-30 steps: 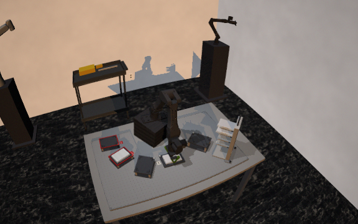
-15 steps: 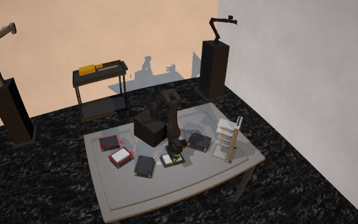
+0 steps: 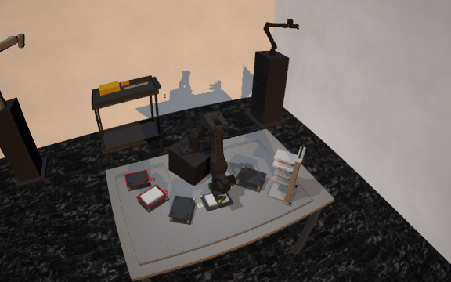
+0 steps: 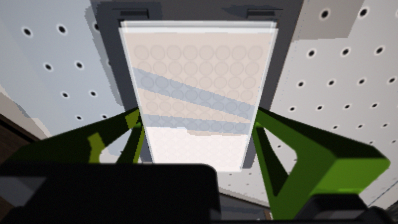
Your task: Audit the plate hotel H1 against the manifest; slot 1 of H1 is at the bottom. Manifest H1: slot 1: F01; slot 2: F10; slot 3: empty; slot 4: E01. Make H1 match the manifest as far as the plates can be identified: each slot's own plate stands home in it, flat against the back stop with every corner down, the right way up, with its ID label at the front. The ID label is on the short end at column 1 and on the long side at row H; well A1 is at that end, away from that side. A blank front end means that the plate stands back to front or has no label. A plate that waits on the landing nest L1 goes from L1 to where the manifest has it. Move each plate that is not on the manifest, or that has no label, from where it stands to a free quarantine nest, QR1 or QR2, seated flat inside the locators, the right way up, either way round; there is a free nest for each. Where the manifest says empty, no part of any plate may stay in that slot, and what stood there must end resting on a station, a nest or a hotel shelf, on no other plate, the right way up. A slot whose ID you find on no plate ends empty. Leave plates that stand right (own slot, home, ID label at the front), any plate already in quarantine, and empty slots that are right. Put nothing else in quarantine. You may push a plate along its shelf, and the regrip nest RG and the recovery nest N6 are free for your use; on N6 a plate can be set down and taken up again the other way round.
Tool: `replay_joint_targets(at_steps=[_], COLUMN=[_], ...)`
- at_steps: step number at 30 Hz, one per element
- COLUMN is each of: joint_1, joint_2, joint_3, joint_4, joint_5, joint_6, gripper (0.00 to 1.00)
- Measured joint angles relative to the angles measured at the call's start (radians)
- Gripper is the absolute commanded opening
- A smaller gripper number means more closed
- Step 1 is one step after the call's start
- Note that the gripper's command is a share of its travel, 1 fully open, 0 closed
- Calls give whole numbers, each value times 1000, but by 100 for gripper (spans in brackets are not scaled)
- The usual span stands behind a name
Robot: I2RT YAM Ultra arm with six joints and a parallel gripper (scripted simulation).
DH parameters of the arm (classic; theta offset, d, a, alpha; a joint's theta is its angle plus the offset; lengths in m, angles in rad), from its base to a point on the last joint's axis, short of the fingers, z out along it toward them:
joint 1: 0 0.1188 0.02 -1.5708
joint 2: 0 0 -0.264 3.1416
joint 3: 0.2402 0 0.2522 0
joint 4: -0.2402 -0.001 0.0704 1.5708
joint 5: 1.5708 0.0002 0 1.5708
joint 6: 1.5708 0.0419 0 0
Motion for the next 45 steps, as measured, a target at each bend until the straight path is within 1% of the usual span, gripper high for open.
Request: replay_joint_targets(at_steps=[45], joint_1=[-7], joint_2=[-140], joint_3=[-2], joint_4=[-139], joint_5=[0], joint_6=[-6], gripper=[86])
